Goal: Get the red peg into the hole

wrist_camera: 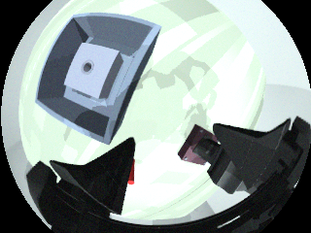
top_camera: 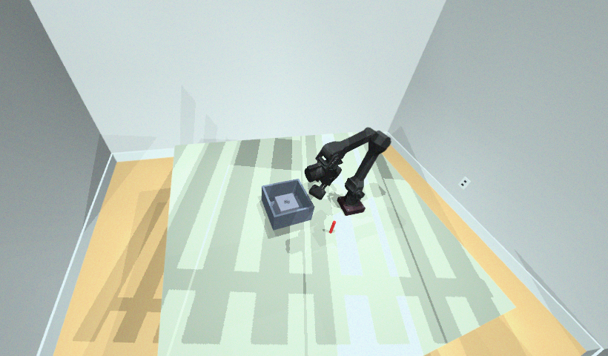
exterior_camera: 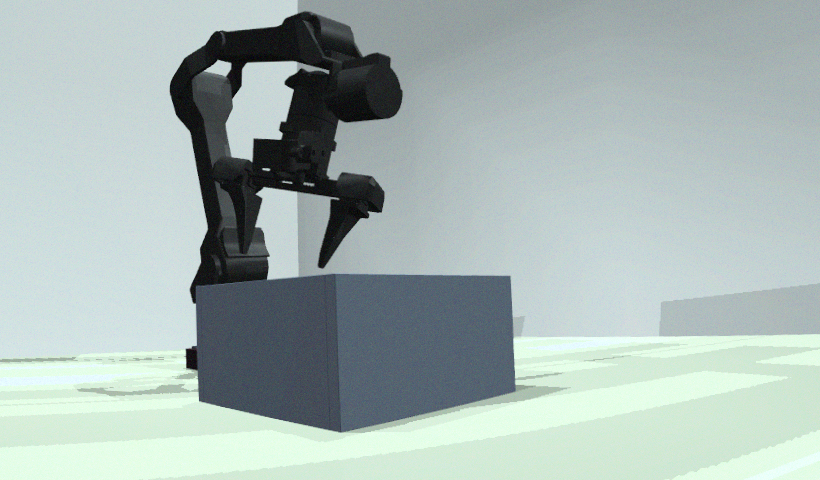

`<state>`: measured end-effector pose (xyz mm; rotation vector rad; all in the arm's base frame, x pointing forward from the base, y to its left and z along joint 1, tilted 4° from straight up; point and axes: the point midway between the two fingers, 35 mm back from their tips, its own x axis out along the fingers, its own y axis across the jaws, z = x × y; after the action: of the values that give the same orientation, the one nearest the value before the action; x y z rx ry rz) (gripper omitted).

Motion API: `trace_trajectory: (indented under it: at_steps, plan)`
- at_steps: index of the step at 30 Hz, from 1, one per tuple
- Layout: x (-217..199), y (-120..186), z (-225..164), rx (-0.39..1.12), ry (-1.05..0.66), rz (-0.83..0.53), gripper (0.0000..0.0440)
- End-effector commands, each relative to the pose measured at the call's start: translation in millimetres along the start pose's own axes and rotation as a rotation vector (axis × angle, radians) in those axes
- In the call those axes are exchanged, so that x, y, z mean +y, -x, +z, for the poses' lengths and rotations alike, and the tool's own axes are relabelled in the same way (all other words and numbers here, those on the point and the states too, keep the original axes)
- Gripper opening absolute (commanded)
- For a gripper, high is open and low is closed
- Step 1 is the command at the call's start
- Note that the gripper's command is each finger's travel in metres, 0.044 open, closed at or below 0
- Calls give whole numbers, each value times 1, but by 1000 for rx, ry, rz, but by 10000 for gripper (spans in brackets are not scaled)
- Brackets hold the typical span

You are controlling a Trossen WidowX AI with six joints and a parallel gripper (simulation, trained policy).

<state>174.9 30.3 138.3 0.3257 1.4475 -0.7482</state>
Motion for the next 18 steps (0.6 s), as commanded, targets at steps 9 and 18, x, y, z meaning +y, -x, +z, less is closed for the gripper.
trace_trajectory:
  at_steps: [9, 18]
  plan:
    - [50, 2, -71, 91, -22, 94, 440]
    - [76, -13, -104, 112, -6, 146, 440]
